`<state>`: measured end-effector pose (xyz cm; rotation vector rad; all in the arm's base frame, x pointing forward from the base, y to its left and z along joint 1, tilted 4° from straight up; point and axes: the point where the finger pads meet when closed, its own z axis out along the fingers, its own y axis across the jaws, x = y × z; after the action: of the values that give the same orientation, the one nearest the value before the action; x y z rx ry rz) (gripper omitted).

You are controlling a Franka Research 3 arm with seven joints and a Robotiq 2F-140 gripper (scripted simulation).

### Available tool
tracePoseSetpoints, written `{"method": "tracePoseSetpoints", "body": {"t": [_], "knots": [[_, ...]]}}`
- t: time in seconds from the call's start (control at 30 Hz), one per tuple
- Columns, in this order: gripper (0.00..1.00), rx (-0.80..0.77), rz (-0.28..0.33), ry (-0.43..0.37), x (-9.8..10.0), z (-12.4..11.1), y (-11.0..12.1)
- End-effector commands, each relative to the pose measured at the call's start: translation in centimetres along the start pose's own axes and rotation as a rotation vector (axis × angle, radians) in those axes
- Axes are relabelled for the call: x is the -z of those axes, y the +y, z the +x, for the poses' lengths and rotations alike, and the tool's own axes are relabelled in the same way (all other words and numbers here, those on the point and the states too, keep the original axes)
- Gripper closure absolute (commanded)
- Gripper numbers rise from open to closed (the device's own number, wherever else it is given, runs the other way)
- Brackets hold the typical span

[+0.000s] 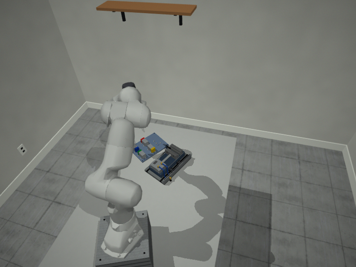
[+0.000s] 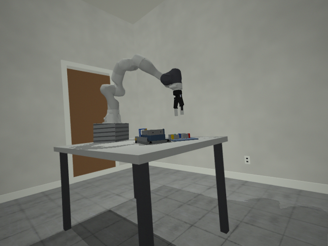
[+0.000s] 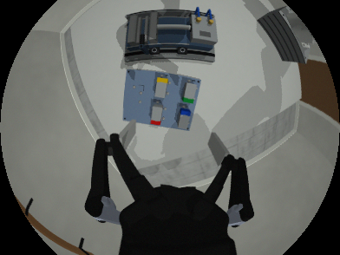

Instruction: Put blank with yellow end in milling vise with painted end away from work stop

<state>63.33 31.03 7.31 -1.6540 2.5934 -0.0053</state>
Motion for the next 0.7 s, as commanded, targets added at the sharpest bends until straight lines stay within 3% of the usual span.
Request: {"method": "tracePoseSetpoints", "body": {"t": [0.0, 0.67], "knots": [[0.0, -0.005, -0.002, 0.001, 0.16, -0.04, 0.1], [0.0, -0.005, -0.002, 0.001, 0.65, 0.04, 0.23]]}}
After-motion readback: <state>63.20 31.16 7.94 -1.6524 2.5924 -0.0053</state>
